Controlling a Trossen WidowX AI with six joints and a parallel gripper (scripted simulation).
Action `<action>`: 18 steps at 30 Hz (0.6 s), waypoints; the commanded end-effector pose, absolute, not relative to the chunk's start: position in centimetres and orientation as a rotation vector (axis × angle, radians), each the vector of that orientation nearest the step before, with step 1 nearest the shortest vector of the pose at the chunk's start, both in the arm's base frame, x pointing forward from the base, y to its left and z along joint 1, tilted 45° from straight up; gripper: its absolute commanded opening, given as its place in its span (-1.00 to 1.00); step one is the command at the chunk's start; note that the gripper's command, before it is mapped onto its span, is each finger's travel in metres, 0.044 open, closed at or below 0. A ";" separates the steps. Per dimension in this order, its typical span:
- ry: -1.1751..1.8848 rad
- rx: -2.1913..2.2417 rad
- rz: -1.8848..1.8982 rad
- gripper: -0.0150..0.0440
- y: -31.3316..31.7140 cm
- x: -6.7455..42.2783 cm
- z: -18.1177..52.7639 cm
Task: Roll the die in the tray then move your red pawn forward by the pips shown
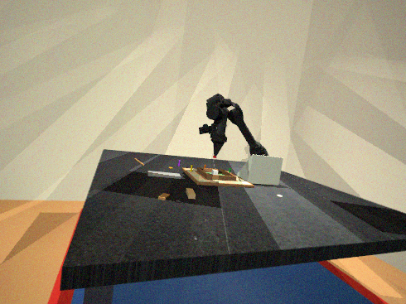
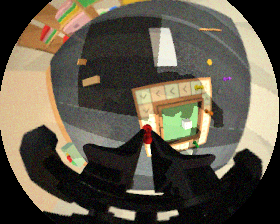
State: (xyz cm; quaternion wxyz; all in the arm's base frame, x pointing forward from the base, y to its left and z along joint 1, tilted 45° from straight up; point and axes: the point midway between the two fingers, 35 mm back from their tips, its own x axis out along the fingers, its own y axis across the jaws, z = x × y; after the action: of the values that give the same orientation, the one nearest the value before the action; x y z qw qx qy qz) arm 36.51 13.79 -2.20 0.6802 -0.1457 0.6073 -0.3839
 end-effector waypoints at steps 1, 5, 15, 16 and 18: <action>1.361 -0.318 -0.864 -0.49 14.9 36.3 -1.0; 1.369 -0.332 -0.852 -0.49 15.0 36.1 -1.0; 1.489 -0.539 -0.662 -0.49 15.2 33.4 -2.3; 1.500 -0.560 -0.642 -0.49 15.2 33.1 -2.4; 1.522 -0.602 -0.602 -0.49 15.2 32.5 -2.7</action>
State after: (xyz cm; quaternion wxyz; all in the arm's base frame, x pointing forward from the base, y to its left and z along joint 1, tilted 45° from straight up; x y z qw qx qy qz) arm 33.34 15.19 -2.36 0.6530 -0.2416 0.6568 -0.2895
